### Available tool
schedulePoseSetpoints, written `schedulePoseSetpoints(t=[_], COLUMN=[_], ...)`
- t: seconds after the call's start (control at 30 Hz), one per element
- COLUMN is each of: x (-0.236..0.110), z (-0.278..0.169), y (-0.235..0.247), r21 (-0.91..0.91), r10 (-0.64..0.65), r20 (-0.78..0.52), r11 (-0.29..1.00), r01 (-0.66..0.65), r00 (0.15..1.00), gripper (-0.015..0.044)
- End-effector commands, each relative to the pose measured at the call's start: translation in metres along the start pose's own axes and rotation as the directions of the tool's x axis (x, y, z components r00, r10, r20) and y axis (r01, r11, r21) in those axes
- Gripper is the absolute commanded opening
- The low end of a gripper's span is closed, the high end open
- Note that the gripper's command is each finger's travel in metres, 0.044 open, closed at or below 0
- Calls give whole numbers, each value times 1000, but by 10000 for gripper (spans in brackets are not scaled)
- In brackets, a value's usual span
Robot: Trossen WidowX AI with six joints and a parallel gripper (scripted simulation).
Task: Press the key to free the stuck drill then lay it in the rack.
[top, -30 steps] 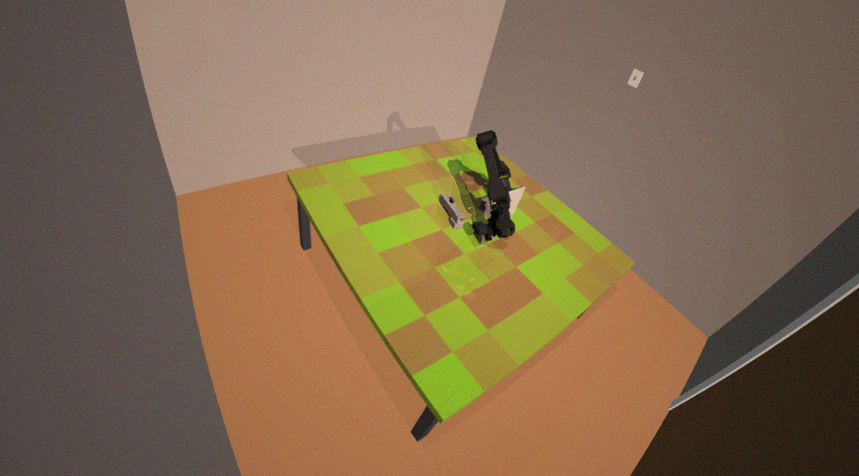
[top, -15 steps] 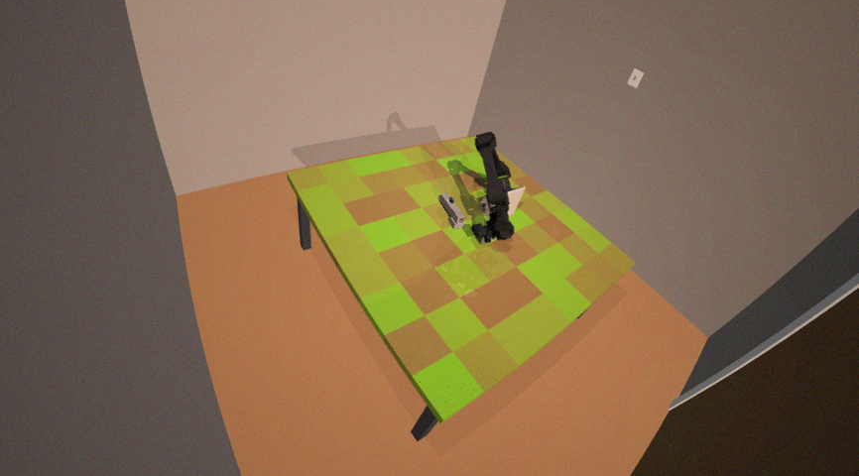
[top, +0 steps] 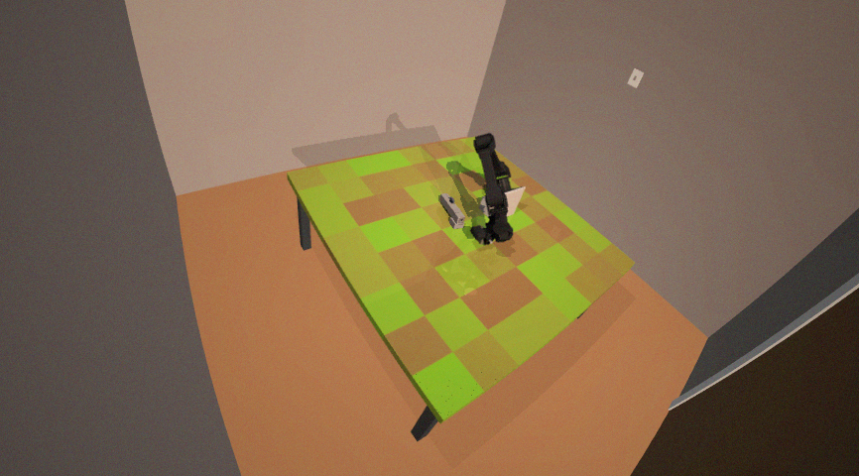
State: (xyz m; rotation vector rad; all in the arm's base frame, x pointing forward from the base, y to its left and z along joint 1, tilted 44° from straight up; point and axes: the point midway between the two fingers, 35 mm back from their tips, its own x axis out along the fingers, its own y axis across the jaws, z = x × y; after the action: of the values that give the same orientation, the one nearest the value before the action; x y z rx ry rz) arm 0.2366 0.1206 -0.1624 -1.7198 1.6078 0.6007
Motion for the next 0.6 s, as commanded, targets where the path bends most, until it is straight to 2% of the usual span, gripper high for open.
schedulePoseSetpoints(t=[0.0,0.57], x=[7,12], z=[-2,-3], y=[2,4], r21=[-8,-8], r10=[4,4], r20=[-10,-10], r11=[1000,1000], r01=[-4,-4], r00=[1000,1000], gripper=[0,0])
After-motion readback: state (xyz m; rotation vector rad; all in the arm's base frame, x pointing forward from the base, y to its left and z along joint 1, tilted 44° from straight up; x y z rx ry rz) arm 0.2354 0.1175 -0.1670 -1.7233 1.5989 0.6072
